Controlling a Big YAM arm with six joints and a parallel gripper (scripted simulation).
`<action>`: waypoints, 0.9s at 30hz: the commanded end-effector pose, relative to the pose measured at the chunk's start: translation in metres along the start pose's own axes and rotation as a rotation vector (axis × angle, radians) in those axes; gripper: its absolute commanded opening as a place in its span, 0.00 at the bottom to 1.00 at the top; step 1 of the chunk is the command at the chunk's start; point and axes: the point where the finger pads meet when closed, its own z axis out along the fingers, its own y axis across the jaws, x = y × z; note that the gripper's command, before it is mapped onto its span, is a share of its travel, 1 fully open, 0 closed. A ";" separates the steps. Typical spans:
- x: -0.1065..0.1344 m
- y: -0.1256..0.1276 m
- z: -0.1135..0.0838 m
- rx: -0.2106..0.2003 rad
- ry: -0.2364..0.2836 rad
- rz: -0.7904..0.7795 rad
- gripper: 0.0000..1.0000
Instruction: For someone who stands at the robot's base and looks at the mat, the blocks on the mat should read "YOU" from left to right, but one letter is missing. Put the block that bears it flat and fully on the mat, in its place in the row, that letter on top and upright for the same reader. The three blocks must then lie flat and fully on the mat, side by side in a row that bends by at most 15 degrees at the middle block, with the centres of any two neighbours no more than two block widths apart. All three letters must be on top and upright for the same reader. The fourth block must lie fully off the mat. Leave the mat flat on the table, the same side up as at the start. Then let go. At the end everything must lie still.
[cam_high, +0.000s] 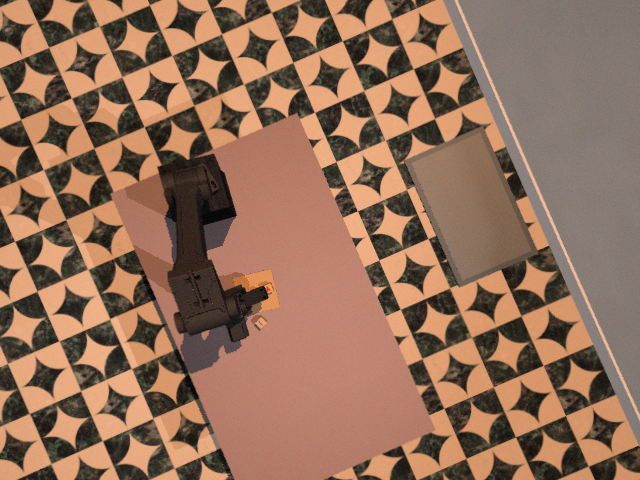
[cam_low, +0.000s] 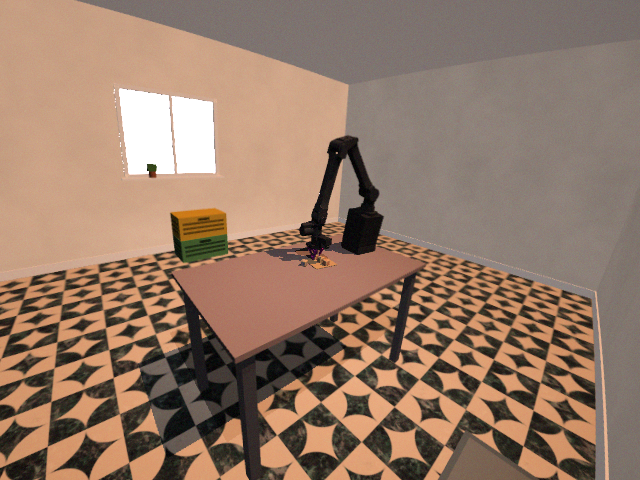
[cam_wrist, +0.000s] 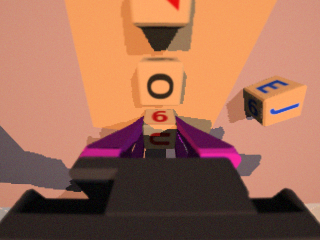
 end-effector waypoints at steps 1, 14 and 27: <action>-0.005 -0.014 -0.002 0.030 0.000 -0.004 0.25; -0.005 -0.014 -0.002 0.030 0.000 -0.004 0.28; -0.005 -0.014 -0.002 0.030 0.000 -0.004 0.44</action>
